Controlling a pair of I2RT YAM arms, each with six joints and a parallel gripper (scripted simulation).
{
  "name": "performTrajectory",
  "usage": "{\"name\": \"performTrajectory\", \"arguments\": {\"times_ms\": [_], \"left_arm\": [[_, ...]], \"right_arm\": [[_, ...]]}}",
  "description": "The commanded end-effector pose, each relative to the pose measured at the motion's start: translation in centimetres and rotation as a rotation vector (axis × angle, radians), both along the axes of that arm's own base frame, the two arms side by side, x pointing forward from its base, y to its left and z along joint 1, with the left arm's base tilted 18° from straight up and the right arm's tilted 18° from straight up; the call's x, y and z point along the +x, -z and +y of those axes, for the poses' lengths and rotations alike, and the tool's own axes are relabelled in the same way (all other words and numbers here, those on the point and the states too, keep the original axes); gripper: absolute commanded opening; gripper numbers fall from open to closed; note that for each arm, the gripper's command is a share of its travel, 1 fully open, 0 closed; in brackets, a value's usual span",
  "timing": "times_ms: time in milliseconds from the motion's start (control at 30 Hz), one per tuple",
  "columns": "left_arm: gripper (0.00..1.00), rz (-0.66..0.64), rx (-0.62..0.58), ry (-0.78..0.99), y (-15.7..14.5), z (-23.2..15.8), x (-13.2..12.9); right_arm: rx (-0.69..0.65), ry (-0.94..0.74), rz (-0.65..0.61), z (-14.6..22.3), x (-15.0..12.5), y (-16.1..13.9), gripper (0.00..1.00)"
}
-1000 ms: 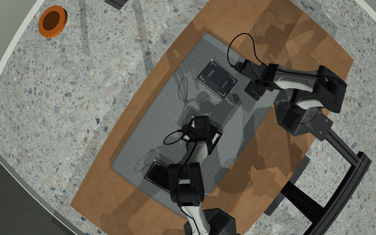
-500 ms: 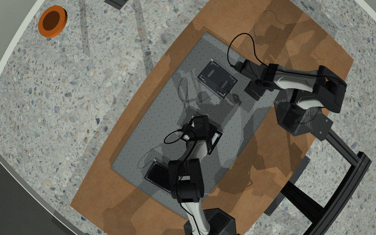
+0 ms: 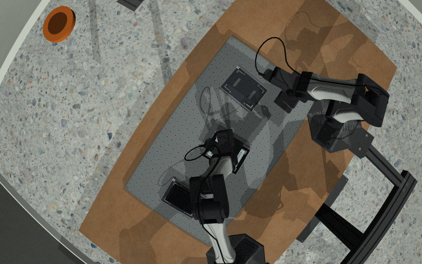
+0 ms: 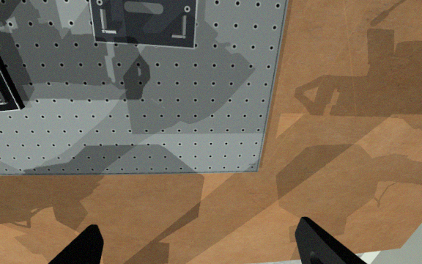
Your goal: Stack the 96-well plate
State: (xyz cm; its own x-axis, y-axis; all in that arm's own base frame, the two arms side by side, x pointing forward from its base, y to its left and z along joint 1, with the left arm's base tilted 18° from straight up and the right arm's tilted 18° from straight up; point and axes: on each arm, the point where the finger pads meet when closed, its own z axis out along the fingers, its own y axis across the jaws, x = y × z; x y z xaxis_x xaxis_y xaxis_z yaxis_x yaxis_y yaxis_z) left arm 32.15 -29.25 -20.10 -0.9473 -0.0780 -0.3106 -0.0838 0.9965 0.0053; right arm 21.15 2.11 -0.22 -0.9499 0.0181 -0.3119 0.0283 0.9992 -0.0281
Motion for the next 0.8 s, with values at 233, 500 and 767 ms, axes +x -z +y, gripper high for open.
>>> {"name": "performTrajectory", "arguments": {"times_ms": [233,500,767], "left_arm": [[1.0,0.0,-0.002,0.004,0.1,-0.1,0.0],[1.0,0.0,-0.002,0.004,0.1,-0.1,0.0],[1.0,0.0,-0.002,0.004,0.1,-0.1,0.1]], "right_arm": [[0.006,-0.007,0.02,0.0,-0.8,0.4,1.0],[0.006,-0.007,0.02,0.0,-0.8,0.4,1.0],[0.006,-0.007,0.02,0.0,-0.8,0.4,1.0]]}}
